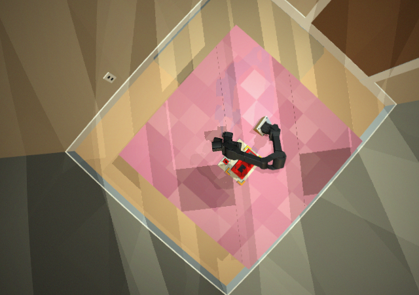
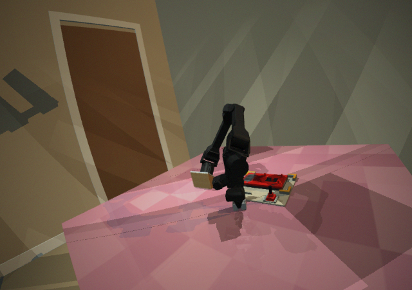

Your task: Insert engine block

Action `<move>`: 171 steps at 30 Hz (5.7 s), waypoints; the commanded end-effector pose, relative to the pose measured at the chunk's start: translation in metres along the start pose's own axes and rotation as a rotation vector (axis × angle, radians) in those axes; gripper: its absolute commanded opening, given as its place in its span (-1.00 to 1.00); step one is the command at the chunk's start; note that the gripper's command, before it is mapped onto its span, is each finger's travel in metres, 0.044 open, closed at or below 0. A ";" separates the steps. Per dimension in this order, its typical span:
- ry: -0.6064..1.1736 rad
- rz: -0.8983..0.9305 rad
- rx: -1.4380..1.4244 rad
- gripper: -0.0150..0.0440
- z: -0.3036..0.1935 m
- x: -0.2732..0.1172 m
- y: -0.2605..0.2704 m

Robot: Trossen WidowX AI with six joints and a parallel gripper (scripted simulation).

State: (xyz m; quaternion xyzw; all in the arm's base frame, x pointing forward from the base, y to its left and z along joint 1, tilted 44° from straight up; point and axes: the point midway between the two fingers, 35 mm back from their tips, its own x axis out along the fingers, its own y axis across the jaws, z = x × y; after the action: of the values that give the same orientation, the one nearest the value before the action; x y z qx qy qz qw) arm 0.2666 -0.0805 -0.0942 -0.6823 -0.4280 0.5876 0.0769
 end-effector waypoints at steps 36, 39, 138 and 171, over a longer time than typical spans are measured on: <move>0.006 0.008 0.004 -0.49 -0.004 -0.076 0.007; 0.005 0.007 0.004 -0.49 -0.003 -0.085 0.007; 0.016 0.009 -2.664 -0.22 -0.152 -0.046 -0.149; 0.016 0.009 -2.649 0.05 -0.152 -0.046 -0.149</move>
State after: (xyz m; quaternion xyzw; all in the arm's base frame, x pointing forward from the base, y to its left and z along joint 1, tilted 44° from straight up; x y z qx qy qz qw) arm 0.3270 0.0415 0.0754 -0.2475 -0.6740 -0.2720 -0.6407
